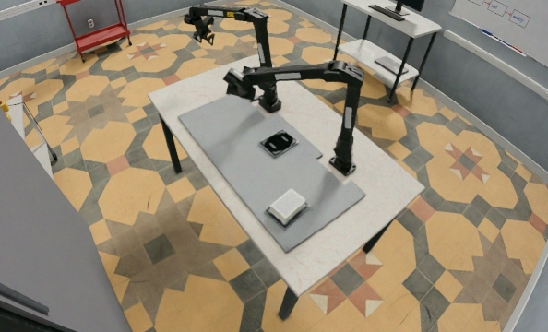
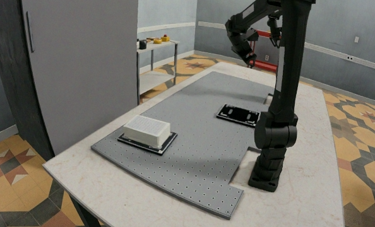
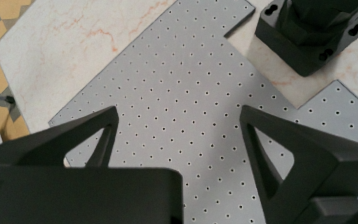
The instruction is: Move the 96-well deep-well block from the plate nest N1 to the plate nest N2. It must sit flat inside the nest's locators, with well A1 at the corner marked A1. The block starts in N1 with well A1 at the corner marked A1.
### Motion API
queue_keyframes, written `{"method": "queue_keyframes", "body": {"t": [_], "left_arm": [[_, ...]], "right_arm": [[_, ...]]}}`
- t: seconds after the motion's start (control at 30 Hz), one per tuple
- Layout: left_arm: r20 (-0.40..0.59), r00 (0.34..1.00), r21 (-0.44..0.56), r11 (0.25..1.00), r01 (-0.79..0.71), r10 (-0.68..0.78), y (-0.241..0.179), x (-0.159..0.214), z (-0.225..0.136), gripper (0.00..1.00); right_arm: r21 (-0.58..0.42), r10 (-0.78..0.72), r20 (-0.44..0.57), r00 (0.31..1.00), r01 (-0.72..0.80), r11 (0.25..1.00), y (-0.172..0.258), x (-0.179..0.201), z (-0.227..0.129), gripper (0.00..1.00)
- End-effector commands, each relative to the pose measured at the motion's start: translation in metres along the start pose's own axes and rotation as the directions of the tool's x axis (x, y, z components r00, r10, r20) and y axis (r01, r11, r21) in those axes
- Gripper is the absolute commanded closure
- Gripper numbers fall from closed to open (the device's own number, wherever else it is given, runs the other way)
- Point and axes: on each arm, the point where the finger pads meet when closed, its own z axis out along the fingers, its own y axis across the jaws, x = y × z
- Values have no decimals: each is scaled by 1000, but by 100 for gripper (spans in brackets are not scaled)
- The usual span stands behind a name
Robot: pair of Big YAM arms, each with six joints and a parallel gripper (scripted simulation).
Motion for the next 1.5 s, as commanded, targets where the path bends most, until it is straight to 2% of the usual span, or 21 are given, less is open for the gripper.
{"method": "queue_keyframes", "body": {"t": [0.0, 0.57, 0.67, 0.83, 0.9, 0.97, 1.03, 1.1, 1.13, 1.17, 1.27, 1.47], "left_arm": [[11, 1000, -23, 1000, -17, 18, 8, -10, -8, 0], [11, 1000, -23, 1000, -17, 18, 8, -10, -8, 0], [-6, 998, -28, 997, 67, -67, 4, 3, -20, 0], [-67, 939, -115, 938, 328, -337, 17, 58, -60, 0], [-104, 876, -167, 877, 451, -470, 13, 98, -81, 0], [-105, 821, -235, 816, 527, -561, 23, 119, -108, 0], [-123, 730, -274, 730, 626, -673, 7, 155, -121, 0], [-123, 730, -274, 730, 626, -673, 7, 155, -121, 0], [-102, 691, -313, 682, 660, -716, 17, 161, -138, 0], [-101, 630, -340, 622, 706, -770, 9, 180, -148, 0], [-89, 453, -418, 446, 791, -887, -16, 230, -178, 0], [-3, 158, -536, 135, 833, -987, -53, 296, -235, 0]], "right_arm": [[-14, 5, 2, 1000, -5, 1000, 2, -2, -5, 0], [-14, 5, 2, 1000, -5, 1000, 2, -2, -5, 0], [-38, -56, 4, 998, 56, 998, -2, 12, -9, 0], [-155, -266, 21, 964, 266, 952, 9, 80, -22, 0], [-218, -366, 39, 930, 365, 905, 10, 122, -30, 0], [-269, -447, 60, 893, 446, 854, 8, 157, -37, 0], [-323, -524, 89, 847, 522, 790, 5, 191, -47, 0], [-323, -524, 89, 847, 522, 790, 5, 191, -47, 0], [-361, -559, 114, 821, 558, 747, 8, 207, -59, 0], [-365, -610, 126, 782, 608, 705, -4, 229, -52, 0], [-436, -713, 189, 675, 708, 556, -23, 290, -65, 0], [-524, -830, 325, 453, 817, 241, -77, 390, -87, 0]]}}
